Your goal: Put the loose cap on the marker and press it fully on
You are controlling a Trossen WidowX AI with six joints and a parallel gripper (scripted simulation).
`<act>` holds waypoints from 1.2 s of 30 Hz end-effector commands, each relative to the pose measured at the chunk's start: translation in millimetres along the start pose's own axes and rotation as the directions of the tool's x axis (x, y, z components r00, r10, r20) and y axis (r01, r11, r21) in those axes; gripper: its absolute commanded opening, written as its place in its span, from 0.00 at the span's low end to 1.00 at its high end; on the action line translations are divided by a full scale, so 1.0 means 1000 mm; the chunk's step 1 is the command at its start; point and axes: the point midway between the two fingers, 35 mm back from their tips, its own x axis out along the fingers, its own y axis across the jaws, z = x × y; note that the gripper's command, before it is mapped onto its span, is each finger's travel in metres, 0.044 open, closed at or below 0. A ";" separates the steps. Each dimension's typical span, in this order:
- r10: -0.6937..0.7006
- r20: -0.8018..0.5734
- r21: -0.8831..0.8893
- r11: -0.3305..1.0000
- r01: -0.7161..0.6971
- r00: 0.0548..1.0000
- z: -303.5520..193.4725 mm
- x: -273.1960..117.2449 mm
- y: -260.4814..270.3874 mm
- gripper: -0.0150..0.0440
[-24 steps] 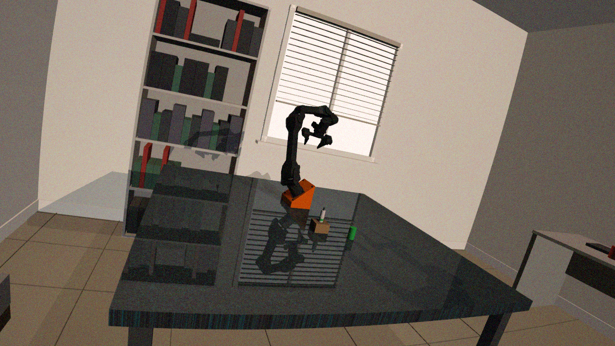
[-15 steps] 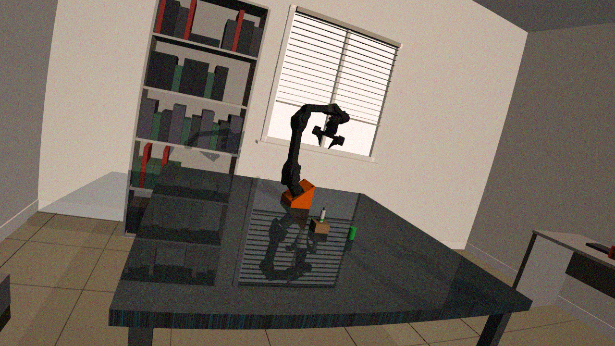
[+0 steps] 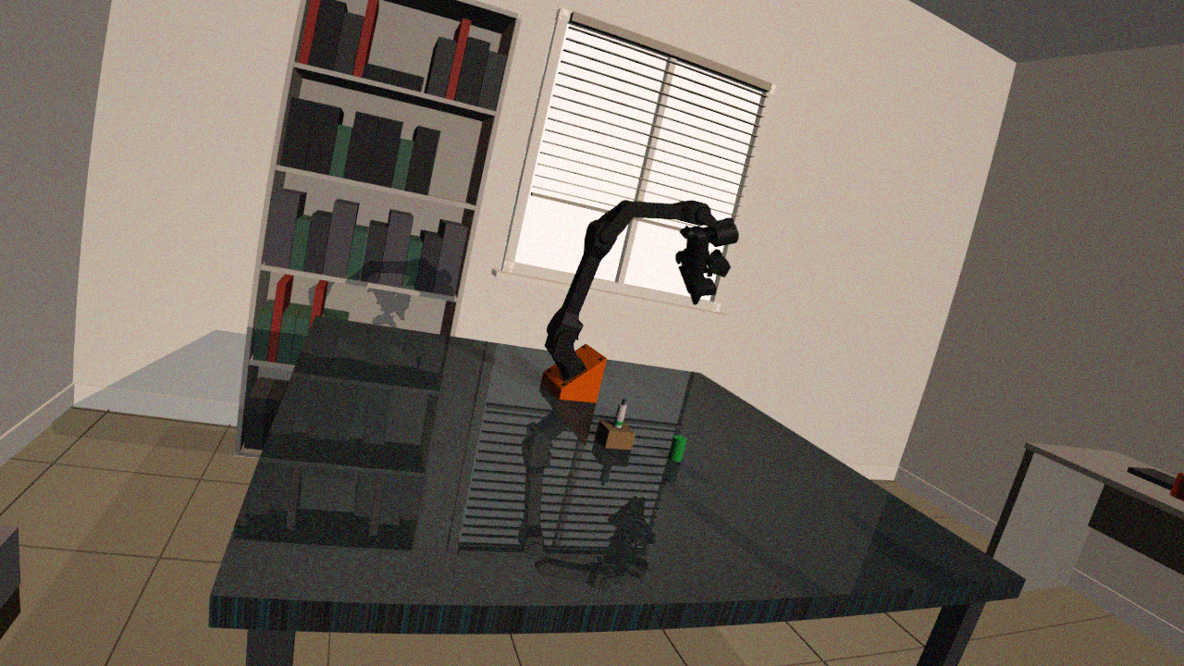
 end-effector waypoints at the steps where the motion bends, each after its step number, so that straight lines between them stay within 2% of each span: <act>1: -0.045 0.011 0.206 0.978 0.042 0.999 0.007 -0.009 -0.046 0.67; 8: -0.123 0.024 0.550 0.830 0.090 0.992 0.011 -0.025 -0.127 0.67; 12: -0.178 0.015 0.780 0.618 0.100 0.984 0.004 -0.034 -0.192 0.67; 19: -0.269 -0.036 0.983 0.165 0.083 0.962 -0.023 -0.046 -0.283 0.67; 25: -0.346 -0.129 0.946 -0.323 0.012 0.929 -0.067 -0.055 -0.365 0.67; 30: -0.418 -0.265 0.728 -0.677 -0.103 0.869 -0.118 -0.061 -0.428 0.67; 32: -0.433 -0.308 0.644 -0.750 -0.149 0.847 -0.134 -0.062 -0.443 0.67; 36: -0.435 -0.313 0.633 -0.758 -0.155 0.844 -0.136 -0.063 -0.445 0.67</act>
